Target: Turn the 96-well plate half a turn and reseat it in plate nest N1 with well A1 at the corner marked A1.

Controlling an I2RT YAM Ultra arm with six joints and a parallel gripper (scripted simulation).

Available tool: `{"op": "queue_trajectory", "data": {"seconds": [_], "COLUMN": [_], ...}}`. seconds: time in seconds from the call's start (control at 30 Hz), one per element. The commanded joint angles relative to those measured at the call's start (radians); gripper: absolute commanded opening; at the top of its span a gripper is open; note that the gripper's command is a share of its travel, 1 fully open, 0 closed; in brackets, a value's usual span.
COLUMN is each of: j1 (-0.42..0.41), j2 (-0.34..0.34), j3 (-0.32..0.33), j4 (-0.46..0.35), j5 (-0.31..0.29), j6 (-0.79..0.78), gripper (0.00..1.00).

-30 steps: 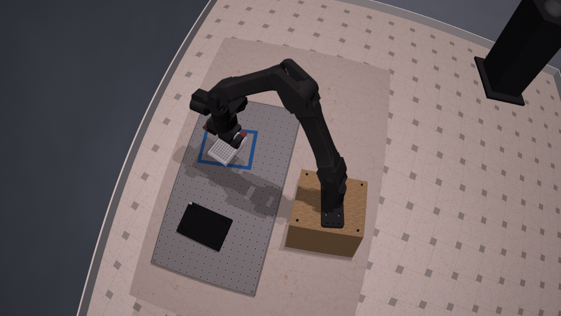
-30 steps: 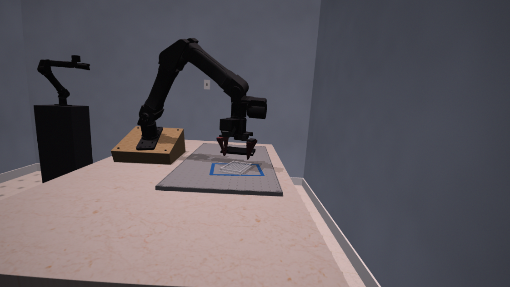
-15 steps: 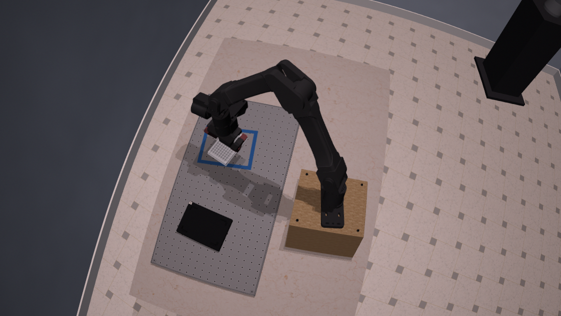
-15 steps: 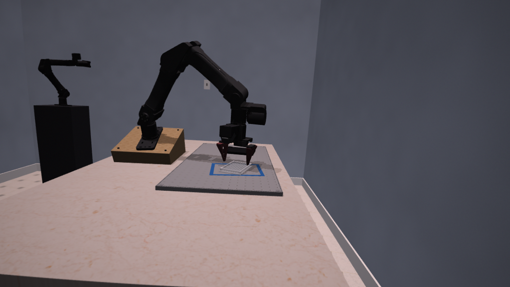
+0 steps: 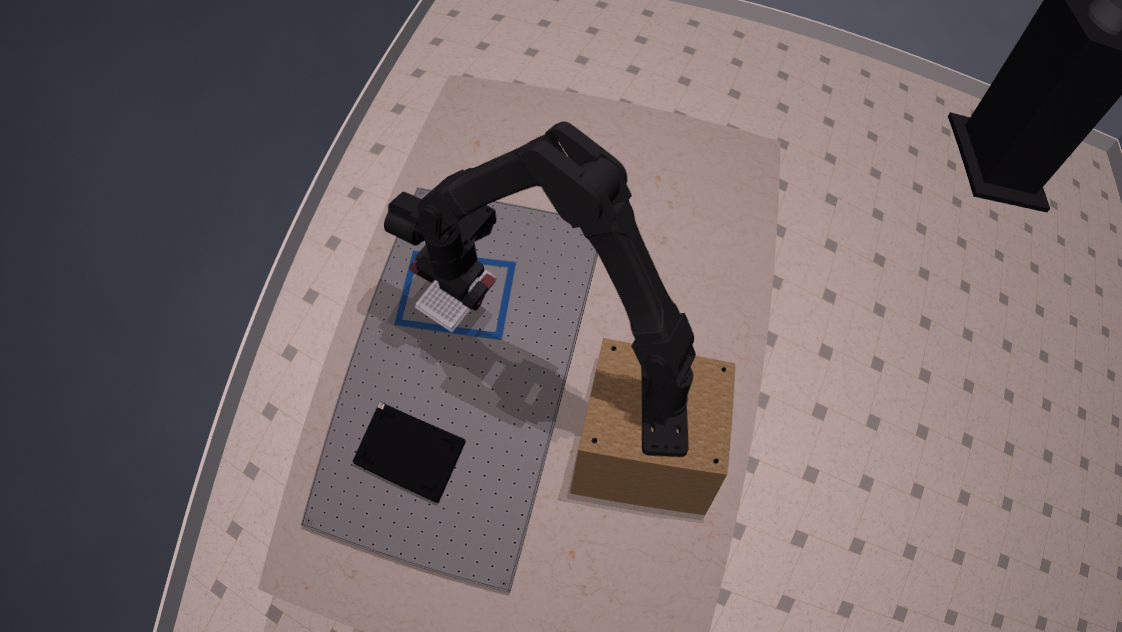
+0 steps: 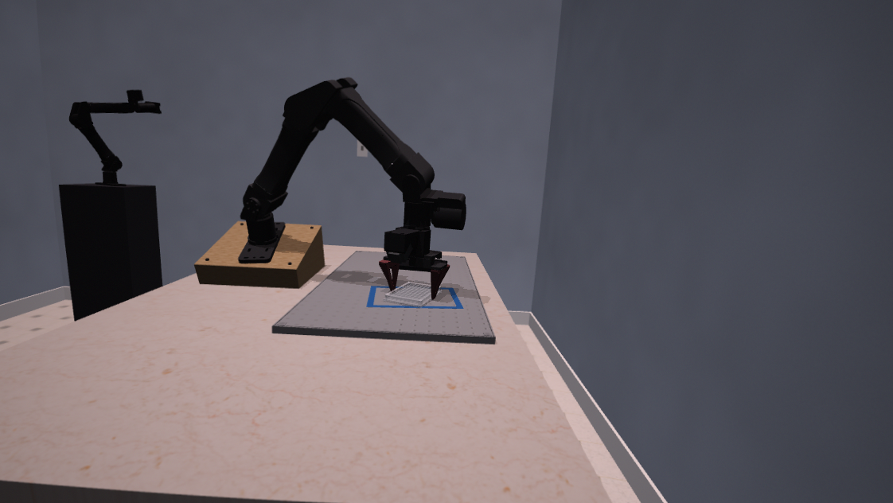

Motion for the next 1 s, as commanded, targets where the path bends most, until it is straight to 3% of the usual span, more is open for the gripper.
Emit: {"op": "queue_trajectory", "data": {"seconds": [0.0, 0.43, 0.47, 0.97], "j1": [-0.004, 0.001, 0.001, 0.001], "j2": [0.0, -0.006, -0.006, -0.006], "j3": [-0.015, 0.001, 0.001, 0.001], "j4": [0.03, 0.019, 0.019, 0.019], "j5": [0.005, 0.002, 0.002, 0.002], "j6": [-0.015, -0.009, -0.009, -0.009], "gripper": [1.0, 1.0, 0.0, 0.0]}}
